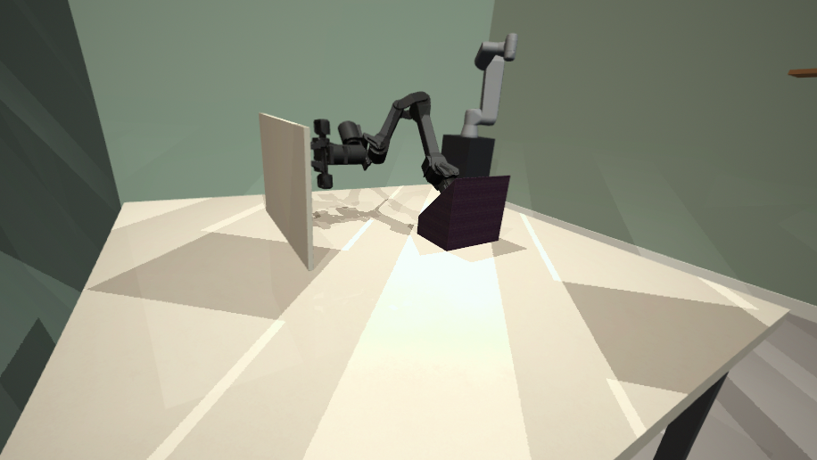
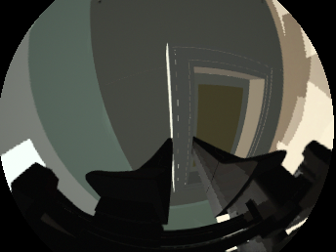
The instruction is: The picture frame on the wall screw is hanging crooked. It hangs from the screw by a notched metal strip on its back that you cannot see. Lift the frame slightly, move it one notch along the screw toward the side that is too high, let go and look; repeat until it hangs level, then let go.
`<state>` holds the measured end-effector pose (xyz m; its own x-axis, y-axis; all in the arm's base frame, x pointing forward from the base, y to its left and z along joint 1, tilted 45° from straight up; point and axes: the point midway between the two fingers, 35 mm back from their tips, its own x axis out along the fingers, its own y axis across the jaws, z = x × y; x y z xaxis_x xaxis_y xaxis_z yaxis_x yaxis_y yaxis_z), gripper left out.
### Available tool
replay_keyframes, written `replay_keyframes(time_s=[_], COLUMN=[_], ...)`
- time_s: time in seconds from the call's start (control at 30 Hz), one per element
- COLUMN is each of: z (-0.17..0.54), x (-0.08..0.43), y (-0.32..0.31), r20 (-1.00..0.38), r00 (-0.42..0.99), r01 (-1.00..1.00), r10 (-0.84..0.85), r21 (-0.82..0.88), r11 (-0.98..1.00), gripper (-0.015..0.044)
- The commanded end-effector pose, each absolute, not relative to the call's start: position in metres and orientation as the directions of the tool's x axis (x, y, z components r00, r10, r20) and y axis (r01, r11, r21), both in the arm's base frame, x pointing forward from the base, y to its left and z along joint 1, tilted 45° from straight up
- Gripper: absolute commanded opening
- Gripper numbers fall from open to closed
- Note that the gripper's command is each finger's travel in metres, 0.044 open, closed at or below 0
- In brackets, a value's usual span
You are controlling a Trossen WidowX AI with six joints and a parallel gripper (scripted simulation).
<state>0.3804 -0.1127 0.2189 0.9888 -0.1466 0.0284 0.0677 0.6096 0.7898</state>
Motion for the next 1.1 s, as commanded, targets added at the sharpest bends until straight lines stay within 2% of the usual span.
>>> replay_keyframes(time_s=[0.0,1.07], z=[0.2200,0.2279], x=[0.3805,0.3812], y=[-0.1122,-0.1059], r20=[0.029,0.029], r00=[0.989,0.989], r01=[0.069,0.069], r10=[-0.148,-0.148], r21=[0.787,0.787], r11=[0.613,0.613], gripper=[0.0000,0.0000])
